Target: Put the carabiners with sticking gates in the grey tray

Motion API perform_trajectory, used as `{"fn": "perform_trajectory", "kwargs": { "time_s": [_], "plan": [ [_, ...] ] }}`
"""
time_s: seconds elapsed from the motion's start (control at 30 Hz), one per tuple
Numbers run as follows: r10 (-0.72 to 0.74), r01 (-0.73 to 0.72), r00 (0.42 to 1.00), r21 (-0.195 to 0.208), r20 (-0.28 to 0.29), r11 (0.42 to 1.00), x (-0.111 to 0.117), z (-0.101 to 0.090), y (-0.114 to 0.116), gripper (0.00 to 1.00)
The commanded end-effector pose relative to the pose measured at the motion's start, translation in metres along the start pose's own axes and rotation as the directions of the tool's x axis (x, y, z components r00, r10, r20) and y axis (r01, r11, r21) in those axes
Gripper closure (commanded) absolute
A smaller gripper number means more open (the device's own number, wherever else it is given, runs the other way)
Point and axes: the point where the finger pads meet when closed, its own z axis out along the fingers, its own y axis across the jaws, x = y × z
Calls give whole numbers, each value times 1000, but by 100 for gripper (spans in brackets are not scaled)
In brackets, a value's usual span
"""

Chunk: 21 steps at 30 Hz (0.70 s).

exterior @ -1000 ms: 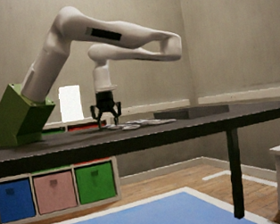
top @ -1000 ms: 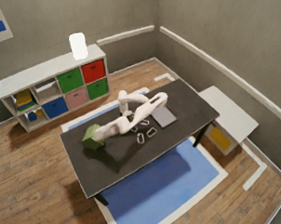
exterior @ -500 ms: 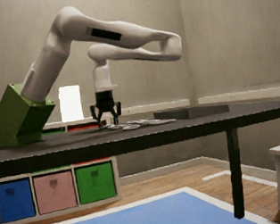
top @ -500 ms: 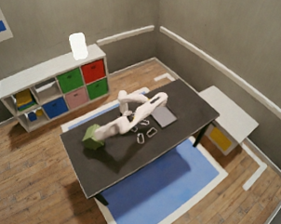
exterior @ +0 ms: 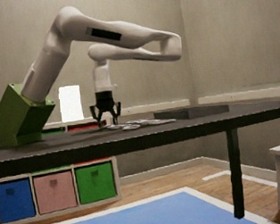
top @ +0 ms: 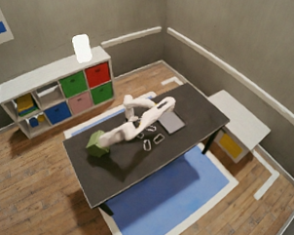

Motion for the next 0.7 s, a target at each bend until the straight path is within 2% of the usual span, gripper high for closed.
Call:
{"fn": "perform_trajectory", "kwargs": {
  "time_s": [0.0,0.17,0.2,0.67],
  "plan": [
    [1,-1,1000,3,-1,1000,0,0,-1,33],
    [1,-1,1000,3,-1,1000,0,0,-1,33],
    [0,0,1000,1,1,1000,0,0,-1,37],
    [0,0,1000,1,1,1000,0,0,-1,37]
  ]
}}
